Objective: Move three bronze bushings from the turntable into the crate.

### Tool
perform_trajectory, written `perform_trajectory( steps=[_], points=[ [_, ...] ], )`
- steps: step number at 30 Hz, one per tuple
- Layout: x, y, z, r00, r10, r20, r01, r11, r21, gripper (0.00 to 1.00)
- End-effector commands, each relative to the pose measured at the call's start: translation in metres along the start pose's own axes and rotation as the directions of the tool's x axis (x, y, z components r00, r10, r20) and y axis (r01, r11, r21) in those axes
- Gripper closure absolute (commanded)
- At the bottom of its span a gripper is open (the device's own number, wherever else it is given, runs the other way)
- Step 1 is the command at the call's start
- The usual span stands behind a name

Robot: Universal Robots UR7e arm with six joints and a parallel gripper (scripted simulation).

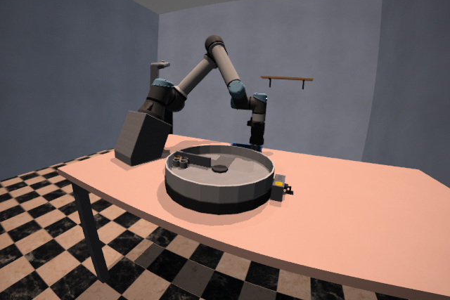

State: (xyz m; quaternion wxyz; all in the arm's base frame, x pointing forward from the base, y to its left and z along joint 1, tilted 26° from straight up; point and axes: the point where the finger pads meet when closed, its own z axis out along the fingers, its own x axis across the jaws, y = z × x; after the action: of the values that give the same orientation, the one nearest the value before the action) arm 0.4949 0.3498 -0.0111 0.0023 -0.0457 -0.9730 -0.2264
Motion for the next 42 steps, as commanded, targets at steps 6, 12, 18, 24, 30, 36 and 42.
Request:
perform_trajectory(
  steps=[6,12,18,24,30,36,42],
  points=[
    [-0.001,0.000,-0.006,1.000,0.000,0.001,0.000,1.000,-0.001,0.58],
    [-0.001,0.000,-0.006,1.000,0.000,0.001,0.000,1.000,-0.001,0.58],
    [-0.001,0.000,-0.006,1.000,0.000,0.001,0.000,1.000,-0.001,0.58],
    [-0.001,0.000,-0.012,1.000,0.000,0.001,0.000,1.000,-0.001,0.58],
    [-0.001,0.000,-0.012,1.000,0.000,0.001,0.000,1.000,-0.001,0.58],
    [-0.001,0.000,-0.013,1.000,0.000,0.001,0.000,1.000,-0.001,0.58],
    [-0.001,0.000,-0.018,1.000,0.000,0.001,0.000,1.000,-0.001,0.58]
  ],
)
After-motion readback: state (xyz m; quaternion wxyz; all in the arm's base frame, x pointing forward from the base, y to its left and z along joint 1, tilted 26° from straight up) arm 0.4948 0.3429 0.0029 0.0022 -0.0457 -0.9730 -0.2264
